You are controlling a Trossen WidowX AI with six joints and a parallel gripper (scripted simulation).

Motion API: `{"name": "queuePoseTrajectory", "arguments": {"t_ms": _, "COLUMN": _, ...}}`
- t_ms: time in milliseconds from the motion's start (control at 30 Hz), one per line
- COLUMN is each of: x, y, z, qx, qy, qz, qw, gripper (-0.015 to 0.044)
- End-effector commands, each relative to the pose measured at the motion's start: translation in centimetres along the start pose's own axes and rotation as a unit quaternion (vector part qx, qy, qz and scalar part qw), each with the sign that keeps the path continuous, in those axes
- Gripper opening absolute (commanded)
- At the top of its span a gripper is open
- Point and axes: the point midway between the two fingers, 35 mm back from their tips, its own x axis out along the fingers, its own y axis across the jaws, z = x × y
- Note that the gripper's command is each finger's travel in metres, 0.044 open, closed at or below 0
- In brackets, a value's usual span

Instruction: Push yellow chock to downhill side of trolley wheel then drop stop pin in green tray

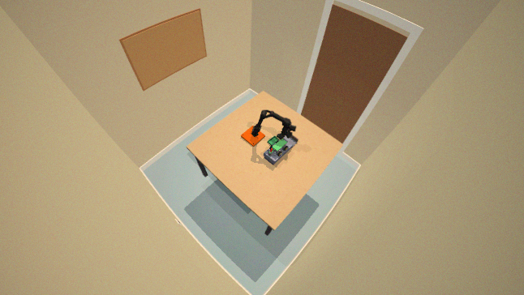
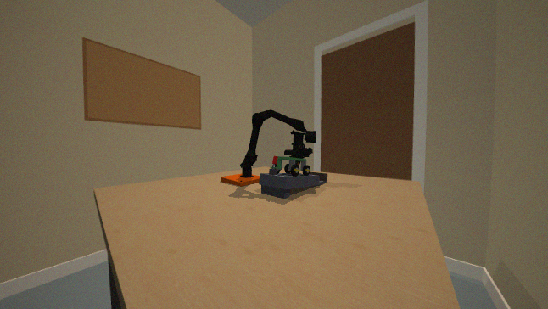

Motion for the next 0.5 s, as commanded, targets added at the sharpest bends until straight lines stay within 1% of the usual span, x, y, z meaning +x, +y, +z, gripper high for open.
{"name": "queuePoseTrajectory", "arguments": {"t_ms": 0, "x": -0.1, "y": -0.5, "z": 0.0, "qx": 0.000, "qy": -0.003, "qz": -0.002, "qw": 1.000, "gripper": 0.0000}}
{"name": "queuePoseTrajectory", "arguments": {"t_ms": 467, "x": -0.1, "y": -1.6, "z": 0.0, "qx": 0.000, "qy": -0.003, "qz": -0.003, "qw": 1.000, "gripper": 0.0000}}
